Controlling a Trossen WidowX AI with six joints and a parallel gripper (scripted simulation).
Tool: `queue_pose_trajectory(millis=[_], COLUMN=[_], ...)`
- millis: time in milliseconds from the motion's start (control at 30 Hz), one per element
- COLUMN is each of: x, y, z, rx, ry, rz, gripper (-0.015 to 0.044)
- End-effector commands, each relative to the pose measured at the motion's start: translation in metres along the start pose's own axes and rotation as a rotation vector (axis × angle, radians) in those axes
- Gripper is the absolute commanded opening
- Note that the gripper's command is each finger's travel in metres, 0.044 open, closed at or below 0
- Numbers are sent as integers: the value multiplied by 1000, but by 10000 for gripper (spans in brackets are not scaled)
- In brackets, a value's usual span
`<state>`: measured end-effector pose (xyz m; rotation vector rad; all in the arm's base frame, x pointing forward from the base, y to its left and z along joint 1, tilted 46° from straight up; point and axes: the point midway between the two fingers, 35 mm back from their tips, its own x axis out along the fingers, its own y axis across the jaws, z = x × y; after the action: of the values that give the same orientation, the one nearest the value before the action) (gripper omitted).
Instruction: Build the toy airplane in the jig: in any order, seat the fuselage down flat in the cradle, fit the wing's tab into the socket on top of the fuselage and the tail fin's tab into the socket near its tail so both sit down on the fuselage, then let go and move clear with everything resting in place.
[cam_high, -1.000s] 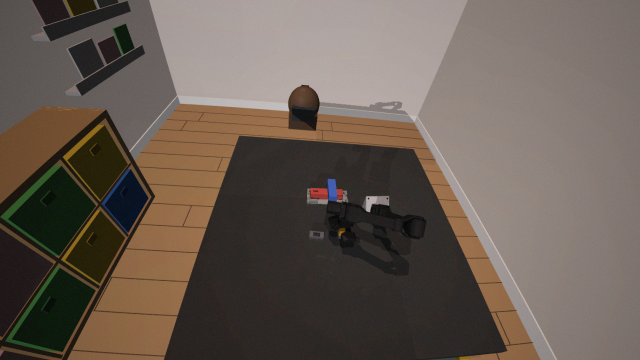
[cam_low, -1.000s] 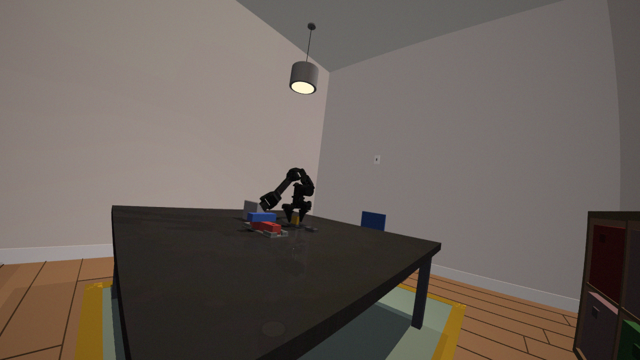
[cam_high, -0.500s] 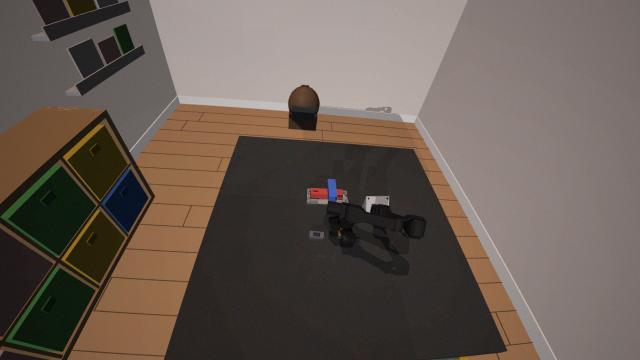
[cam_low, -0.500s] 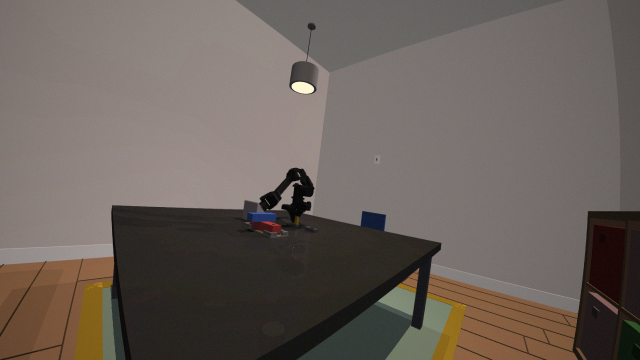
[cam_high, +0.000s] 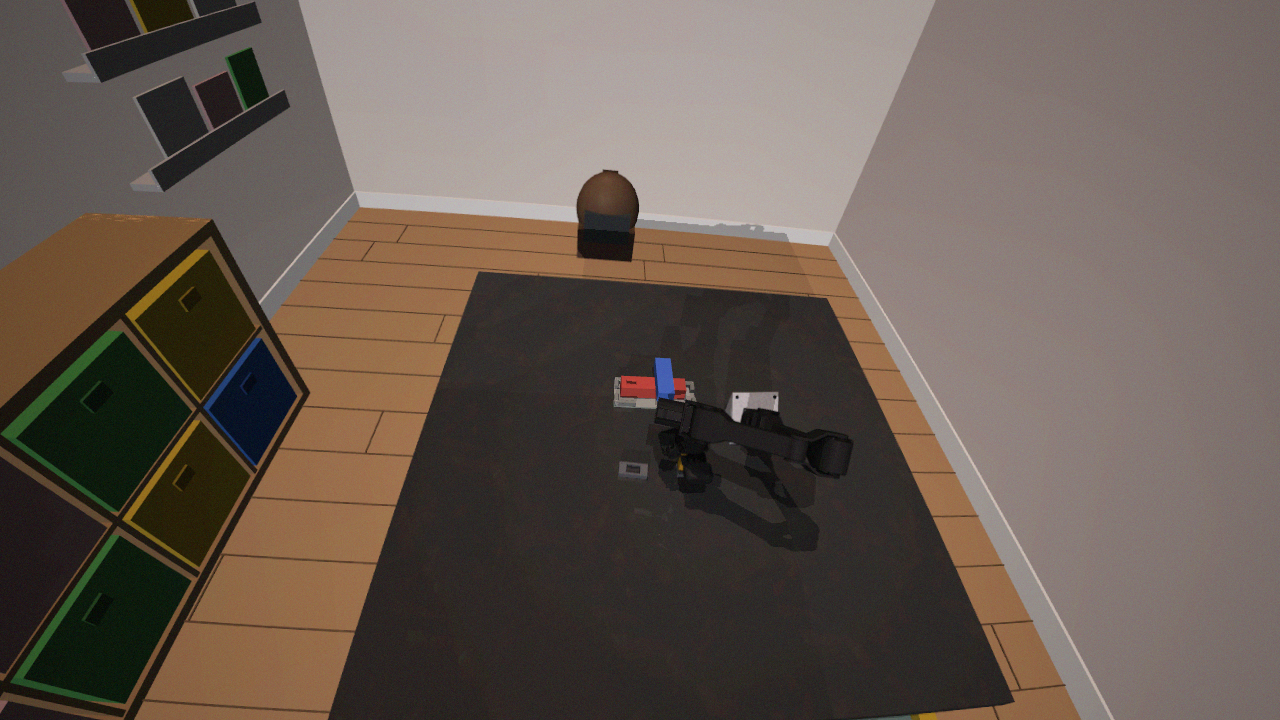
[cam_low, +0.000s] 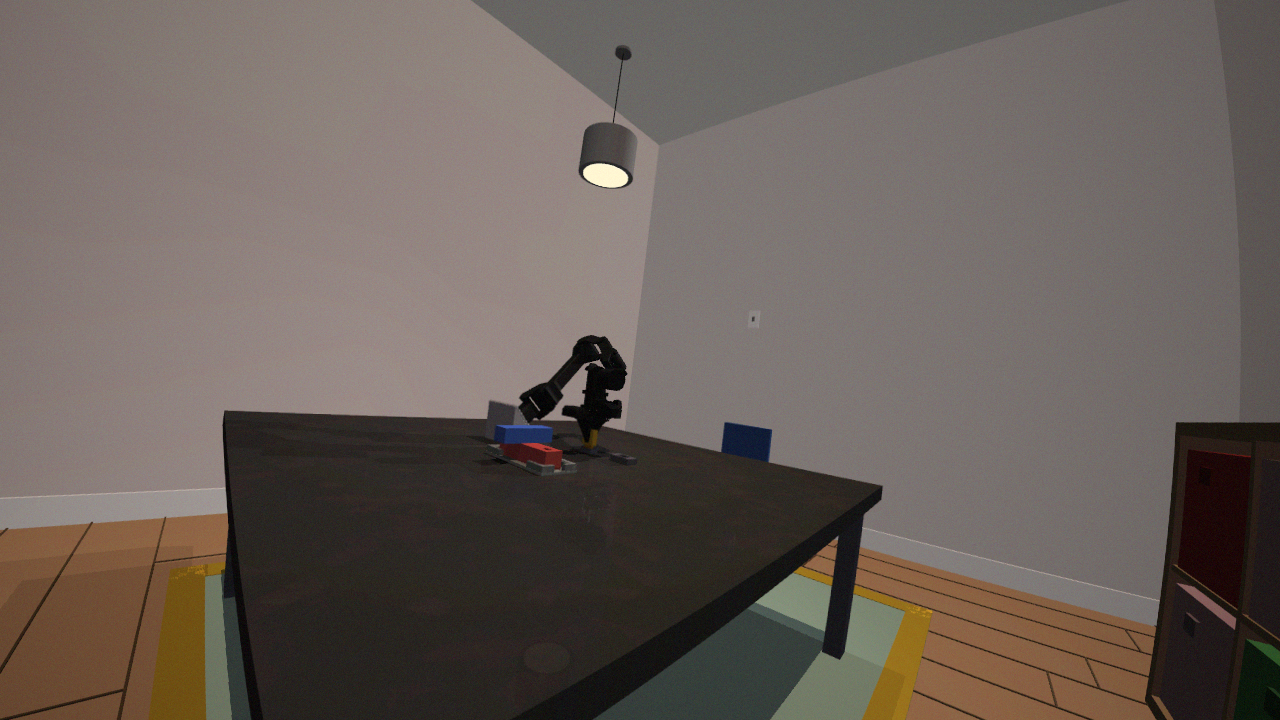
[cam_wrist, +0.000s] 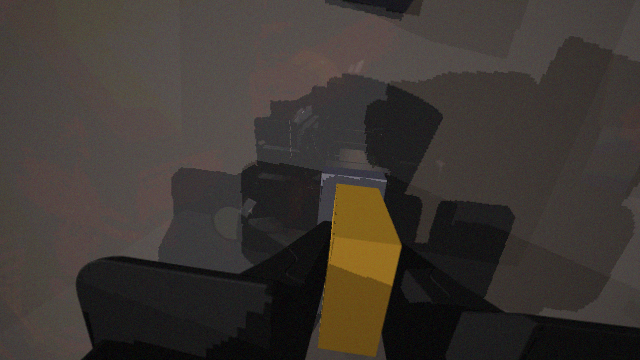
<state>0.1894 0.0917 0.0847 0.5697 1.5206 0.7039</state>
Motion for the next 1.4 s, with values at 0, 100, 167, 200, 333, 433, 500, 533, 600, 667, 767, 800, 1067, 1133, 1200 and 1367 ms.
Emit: queue_pose_trajectory(millis=[0, 100, 167, 200, 333, 433, 500, 533, 600, 667, 767, 800, 1067, 1133, 1200, 1367], x=[-12, -21, -28, -31, -44, -53, -60, -63, -69, -76, -86, -89, -104, -105, -106, -108], y=[-1, -1, -1, -1, -2, -2, -1, -1, -1, -1, 0, 0, 0, -3, -6, -16], z=[4, 5, 6, 6, 7, 7, 6, 6, 6, 5, 4, 3, 2, 5, 9, 19], rx=[1, 10, 17, 20, 32, 41, 47, 50, 56, 62, 71, 73, 86, 85, 84, 80], ry=[-15, -20, -24, -25, -31, -36, -38, -40, -42, -45, -48, -49, -54, -53, -52, -52], rz=[-11, -15, -18, -19, -23, -25, -26, -27, -27, -27, -27, -27, -26, -26, -26, -26], gripper=[0, 0, 0, 0, 0, 0, 0, 0, 0, 0, 0, 0, 0, 0, 0, 0])
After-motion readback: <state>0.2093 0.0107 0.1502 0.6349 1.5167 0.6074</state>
